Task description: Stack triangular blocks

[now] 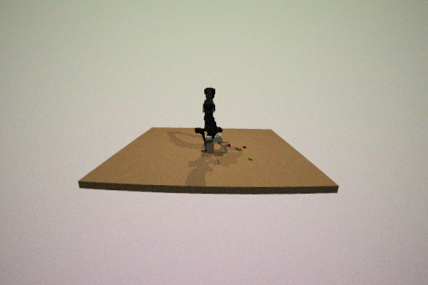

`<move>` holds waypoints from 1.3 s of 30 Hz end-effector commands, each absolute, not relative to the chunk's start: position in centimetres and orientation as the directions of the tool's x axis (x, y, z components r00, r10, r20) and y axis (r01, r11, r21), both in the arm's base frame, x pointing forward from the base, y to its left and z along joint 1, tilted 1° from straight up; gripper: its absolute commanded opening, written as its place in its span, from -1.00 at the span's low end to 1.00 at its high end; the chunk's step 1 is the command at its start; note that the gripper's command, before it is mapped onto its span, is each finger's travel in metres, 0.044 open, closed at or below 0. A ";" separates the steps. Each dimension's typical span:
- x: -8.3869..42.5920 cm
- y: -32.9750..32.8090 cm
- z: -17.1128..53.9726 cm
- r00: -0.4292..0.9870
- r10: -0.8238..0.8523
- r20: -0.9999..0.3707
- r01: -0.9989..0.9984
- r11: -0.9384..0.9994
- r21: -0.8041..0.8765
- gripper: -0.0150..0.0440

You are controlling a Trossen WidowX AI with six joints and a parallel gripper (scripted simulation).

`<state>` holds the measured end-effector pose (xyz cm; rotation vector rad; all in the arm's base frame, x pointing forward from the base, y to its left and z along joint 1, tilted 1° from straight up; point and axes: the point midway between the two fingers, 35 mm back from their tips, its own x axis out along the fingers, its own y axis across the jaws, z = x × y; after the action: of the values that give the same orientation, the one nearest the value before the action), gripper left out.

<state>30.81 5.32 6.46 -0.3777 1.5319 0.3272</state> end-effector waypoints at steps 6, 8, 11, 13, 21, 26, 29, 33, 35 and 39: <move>31.1 5.5 6.6 0.026 -0.023 -0.999 -0.428 0.903 -0.032 -0.49; 31.1 5.5 6.6 0.026 -0.023 -0.999 -0.428 0.903 -0.032 -0.49; 31.2 5.5 6.4 0.027 -0.023 -0.999 -0.428 0.903 -0.032 -0.49; 31.2 5.5 6.3 0.027 -0.023 -0.999 -0.428 0.903 -0.032 -0.49; 31.4 5.6 5.8 0.028 -0.022 -0.999 -0.428 0.903 -0.032 -0.49; 31.5 5.7 5.5 0.029 -0.022 -0.999 -0.427 0.903 -0.032 -0.49; 31.6 5.7 5.3 0.029 -0.022 -0.999 -0.427 0.904 -0.032 -0.49; 31.7 5.7 5.1 0.030 -0.022 -0.999 -0.427 0.904 -0.033 -0.49; 31.7 5.8 5.0 0.030 -0.022 -0.999 -0.427 0.904 -0.033 -0.49; 31.8 5.8 4.7 0.031 -0.022 -0.999 -0.426 0.904 -0.033 -0.49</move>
<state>31.76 5.71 5.00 -0.3724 1.5189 0.3238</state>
